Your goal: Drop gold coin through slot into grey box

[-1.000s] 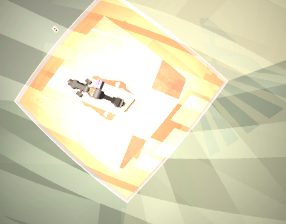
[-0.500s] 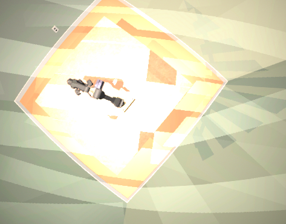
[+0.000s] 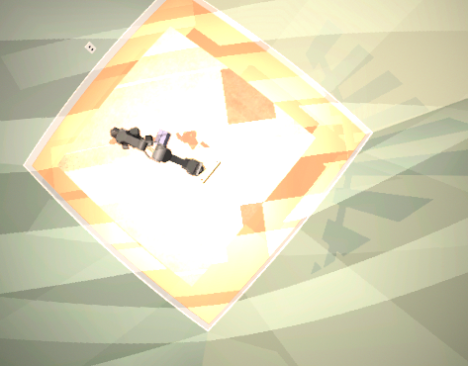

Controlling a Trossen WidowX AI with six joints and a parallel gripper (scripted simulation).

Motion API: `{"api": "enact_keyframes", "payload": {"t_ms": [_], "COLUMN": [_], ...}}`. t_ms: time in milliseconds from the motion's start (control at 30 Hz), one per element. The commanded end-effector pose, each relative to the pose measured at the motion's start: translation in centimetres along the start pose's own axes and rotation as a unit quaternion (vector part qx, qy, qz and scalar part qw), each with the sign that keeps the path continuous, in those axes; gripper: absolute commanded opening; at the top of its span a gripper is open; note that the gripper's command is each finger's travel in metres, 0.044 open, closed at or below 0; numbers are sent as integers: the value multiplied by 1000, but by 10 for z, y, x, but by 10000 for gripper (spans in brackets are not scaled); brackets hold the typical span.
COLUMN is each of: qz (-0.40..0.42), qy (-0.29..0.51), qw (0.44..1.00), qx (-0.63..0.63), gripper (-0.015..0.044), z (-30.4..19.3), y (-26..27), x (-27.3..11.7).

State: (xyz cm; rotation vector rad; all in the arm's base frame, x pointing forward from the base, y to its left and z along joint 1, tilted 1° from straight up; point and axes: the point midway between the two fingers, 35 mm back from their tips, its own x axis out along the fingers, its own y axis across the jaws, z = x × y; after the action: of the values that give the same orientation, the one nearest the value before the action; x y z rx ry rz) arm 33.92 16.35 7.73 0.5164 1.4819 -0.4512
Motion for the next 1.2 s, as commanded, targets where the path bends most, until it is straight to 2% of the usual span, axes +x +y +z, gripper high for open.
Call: {"api": "enact_keyframes", "payload": {"t_ms": [0,333,600,1167], "qz": [-1,-1,-1,-3], "qy": [1,0,0,-1], "qw": [997,973,973,973], "qx": [71,230,232,233], "gripper": [0,0,0,0], "z": [1,3,4,23], "y": [-1,-2,-3,-43], "x": [0,-1,-1,-2]}}
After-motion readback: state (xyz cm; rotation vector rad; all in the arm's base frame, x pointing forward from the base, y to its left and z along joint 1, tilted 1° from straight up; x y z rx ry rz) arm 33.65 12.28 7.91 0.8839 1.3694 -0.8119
